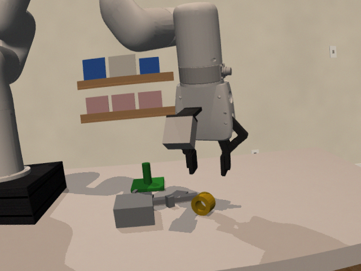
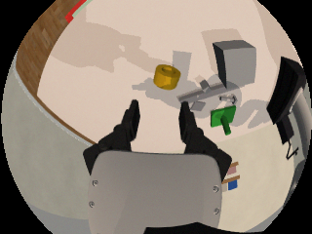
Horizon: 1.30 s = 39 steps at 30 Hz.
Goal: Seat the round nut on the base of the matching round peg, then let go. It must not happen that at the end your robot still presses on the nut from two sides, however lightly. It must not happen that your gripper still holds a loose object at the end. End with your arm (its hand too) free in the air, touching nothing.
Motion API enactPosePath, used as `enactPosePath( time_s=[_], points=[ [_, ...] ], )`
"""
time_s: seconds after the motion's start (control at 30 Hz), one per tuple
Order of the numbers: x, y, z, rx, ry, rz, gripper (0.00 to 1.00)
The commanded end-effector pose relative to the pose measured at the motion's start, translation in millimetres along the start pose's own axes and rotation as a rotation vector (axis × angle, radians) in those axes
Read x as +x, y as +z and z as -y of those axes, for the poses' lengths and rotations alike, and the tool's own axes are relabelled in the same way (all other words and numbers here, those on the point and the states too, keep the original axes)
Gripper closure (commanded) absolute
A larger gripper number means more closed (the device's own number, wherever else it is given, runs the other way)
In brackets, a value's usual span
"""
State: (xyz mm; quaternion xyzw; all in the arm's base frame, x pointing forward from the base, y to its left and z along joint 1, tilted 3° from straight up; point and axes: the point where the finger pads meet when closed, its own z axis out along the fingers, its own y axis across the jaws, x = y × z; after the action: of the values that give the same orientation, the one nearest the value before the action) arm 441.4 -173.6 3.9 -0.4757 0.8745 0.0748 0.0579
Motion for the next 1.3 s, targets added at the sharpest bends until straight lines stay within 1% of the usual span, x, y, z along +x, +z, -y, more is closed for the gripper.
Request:
enactPosePath(
  time_s=[0.0,0.13,0.47,1.1,1.27],
  points=[
    [4.1,-2.4,-4.9,0.009,0.084,-0.077,0.4],
    [6.2,-3.4,-8.4,0.023,0.132,-0.112,0.4],
    [8.0,-4.6,-11.7,0.04,0.181,-0.146,0.4],
    [8.2,-4.7,-12.2,0.043,0.187,-0.15,0.4],
    [8.5,-0.5,-11.5,0.043,0.187,-0.15,0.4]
  ],
)
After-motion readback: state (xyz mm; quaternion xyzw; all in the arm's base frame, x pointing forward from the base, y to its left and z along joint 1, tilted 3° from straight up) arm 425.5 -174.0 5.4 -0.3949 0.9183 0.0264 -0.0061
